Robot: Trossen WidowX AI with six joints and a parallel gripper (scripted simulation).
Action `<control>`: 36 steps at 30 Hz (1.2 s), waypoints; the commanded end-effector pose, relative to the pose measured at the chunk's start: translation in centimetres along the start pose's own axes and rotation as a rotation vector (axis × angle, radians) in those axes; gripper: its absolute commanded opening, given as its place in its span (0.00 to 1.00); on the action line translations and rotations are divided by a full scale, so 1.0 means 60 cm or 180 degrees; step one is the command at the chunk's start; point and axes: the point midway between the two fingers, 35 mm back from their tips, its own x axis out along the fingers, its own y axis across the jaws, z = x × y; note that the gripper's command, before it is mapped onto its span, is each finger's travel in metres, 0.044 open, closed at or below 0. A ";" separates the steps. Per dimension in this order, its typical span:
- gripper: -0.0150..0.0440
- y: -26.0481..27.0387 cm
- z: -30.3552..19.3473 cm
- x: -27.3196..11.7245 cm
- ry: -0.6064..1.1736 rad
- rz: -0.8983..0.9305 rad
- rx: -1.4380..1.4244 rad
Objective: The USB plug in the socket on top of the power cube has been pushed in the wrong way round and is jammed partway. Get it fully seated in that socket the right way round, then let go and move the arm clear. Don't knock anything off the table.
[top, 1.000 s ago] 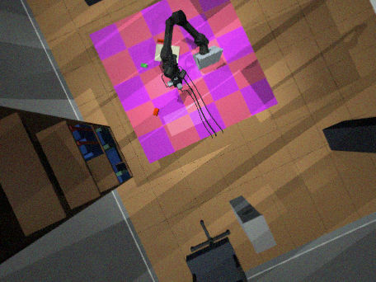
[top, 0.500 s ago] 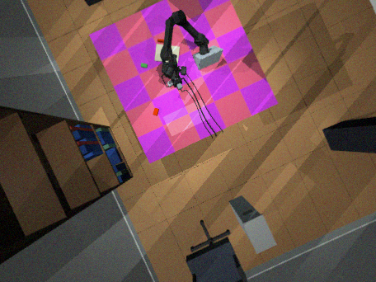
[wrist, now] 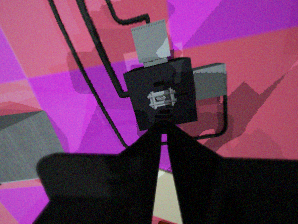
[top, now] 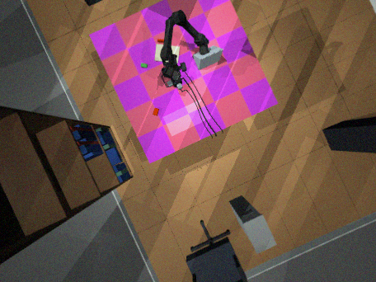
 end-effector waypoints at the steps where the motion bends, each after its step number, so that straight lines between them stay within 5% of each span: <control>1: 0.25 0.000 0.000 0.000 -0.0002 0.0000 -0.0402; 36: 0.25 0.000 0.002 0.004 -0.0040 0.0001 -0.0595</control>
